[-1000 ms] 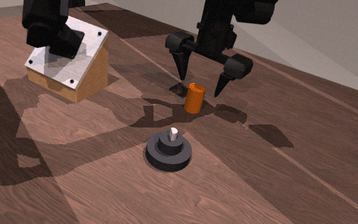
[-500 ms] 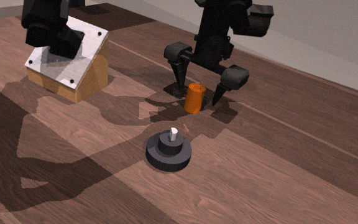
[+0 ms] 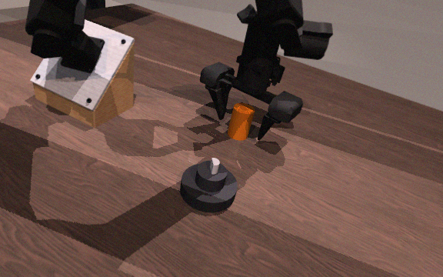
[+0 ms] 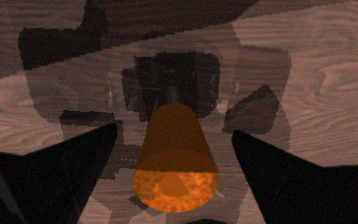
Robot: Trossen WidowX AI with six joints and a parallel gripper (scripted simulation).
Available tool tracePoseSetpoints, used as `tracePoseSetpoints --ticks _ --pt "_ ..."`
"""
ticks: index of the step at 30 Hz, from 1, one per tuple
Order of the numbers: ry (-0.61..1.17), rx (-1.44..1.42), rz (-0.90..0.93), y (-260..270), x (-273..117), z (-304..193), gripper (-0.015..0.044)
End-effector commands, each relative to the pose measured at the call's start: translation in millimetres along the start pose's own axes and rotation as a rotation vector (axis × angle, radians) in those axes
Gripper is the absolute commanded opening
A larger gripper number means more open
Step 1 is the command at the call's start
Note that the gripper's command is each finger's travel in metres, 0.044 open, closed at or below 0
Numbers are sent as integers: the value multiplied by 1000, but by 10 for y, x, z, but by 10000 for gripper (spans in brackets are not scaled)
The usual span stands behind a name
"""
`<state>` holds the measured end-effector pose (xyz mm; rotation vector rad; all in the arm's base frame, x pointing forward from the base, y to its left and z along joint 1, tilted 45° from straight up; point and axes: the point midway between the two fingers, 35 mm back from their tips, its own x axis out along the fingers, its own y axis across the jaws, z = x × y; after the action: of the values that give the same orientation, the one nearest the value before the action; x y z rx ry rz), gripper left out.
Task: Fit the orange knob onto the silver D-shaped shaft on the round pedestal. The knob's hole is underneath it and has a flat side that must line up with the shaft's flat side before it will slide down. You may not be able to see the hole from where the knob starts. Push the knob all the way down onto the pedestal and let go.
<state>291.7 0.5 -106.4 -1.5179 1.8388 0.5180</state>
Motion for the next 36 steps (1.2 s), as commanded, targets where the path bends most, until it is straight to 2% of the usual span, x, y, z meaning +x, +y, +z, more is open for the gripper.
tracePoseSetpoints --ticks 1,9,14,19,36 --pt "8 -7 2 13 46 -16 361" --pt "8 -7 2 13 46 -16 151" --pt "8 -7 2 13 46 -16 118" --pt "7 -8 2 -2 -23 -2 0" --pt "0 -9 2 -61 -524 54 0"
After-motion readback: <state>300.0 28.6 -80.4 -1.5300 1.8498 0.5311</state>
